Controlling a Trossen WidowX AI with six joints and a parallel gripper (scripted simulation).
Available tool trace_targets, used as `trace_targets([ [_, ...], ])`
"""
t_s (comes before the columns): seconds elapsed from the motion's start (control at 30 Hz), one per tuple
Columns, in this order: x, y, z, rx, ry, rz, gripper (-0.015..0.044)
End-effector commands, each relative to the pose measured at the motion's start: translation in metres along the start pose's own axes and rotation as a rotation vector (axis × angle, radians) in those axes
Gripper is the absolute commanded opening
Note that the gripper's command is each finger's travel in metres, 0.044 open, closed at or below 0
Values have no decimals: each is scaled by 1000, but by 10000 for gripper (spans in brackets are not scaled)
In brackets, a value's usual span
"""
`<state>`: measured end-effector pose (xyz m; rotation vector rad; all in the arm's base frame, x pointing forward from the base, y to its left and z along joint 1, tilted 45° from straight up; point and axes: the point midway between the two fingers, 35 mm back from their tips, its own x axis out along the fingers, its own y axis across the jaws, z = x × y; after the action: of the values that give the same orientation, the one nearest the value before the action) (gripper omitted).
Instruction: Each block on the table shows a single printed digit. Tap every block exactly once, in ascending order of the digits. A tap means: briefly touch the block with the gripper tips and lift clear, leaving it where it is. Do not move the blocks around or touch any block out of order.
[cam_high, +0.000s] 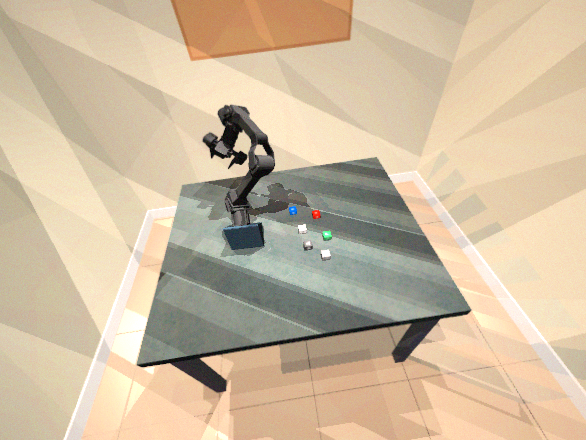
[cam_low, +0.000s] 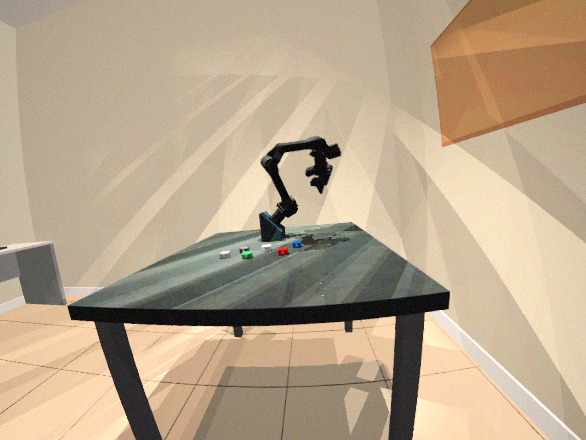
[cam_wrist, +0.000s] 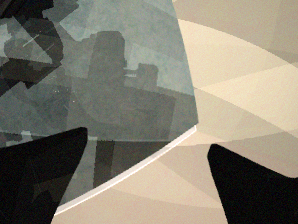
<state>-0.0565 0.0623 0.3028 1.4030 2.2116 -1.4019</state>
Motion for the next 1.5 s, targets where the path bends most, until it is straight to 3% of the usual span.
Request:
trace_targets([
  [0.0,1,0,-1,5,3,7,400],
  [0.37,53,31,-53,547,106,347,400],
  [0.73,69,119,-104,1251,260,583,400],
  [1.1,37,240,-111,2025,469,655,400],
  [1.47,-28,350,-50,2834,705,478,400],
])
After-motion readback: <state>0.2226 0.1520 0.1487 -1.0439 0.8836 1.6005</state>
